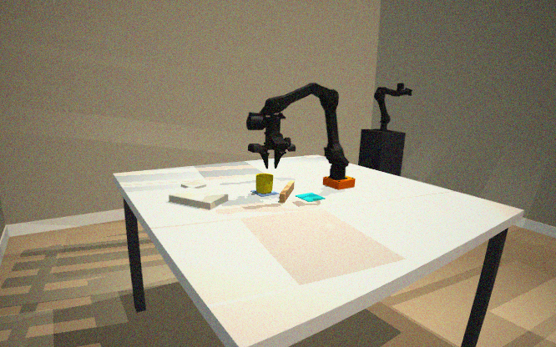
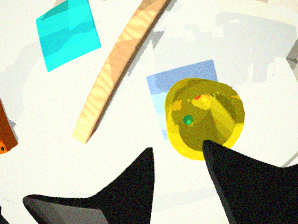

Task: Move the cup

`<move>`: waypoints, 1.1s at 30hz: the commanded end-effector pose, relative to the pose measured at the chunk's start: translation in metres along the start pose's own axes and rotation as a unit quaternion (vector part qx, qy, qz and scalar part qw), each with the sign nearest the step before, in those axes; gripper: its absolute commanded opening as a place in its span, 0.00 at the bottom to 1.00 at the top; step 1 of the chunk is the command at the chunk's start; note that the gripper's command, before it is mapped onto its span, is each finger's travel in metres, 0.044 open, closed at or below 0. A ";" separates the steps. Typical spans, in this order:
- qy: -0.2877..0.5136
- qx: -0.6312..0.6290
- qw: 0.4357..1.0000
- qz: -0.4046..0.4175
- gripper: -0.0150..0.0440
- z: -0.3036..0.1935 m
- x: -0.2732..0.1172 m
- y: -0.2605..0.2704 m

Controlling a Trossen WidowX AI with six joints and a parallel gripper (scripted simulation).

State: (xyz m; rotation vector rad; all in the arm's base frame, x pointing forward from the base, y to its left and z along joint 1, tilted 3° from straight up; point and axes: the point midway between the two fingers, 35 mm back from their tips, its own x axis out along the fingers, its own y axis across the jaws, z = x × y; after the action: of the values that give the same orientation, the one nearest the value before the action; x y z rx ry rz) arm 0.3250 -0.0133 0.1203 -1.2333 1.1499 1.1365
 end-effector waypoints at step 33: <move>0.002 -0.004 1.000 0.003 0.54 -0.001 0.058 0.000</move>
State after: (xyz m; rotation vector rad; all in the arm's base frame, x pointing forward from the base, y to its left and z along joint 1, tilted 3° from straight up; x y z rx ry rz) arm 0.3310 -0.0133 0.0696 -1.2355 1.1482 1.1370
